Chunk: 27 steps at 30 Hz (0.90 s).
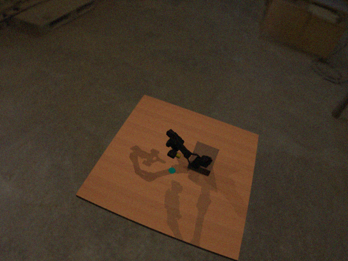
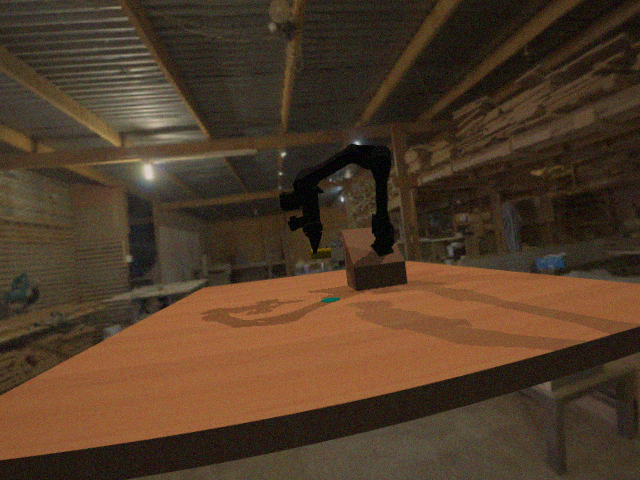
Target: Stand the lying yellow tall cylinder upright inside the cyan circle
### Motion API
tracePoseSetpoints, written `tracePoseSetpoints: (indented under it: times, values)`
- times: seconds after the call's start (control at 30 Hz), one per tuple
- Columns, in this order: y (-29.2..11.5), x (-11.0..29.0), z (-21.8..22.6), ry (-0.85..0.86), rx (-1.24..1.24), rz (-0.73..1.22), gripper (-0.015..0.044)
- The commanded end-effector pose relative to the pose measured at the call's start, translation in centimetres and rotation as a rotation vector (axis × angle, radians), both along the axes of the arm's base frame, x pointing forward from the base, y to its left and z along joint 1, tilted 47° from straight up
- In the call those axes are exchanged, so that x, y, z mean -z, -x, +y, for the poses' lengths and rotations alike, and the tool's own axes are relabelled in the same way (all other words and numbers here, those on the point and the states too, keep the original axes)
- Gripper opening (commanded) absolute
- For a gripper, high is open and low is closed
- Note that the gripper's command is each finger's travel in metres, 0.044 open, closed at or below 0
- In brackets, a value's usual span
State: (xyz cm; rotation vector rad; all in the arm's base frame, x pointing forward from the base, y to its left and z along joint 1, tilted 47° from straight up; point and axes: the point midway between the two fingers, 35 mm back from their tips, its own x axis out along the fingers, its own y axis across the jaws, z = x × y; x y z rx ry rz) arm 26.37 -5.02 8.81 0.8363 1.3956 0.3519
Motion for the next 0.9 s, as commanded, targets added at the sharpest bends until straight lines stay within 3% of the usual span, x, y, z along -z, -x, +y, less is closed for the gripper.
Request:
tracePoseSetpoints:
  times: [0.0, 0.53, 0.87]
  values:
    - [0.3, -0.8, 1.2, -0.021, 0.036, 0.037, 0.0105]
    - [1.3, -4.0, 5.1, -0.085, 0.17, 0.175, 0.0105]
    - [1.6, -3.7, 5.4, -0.058, 0.17, 0.19, 0.0105]
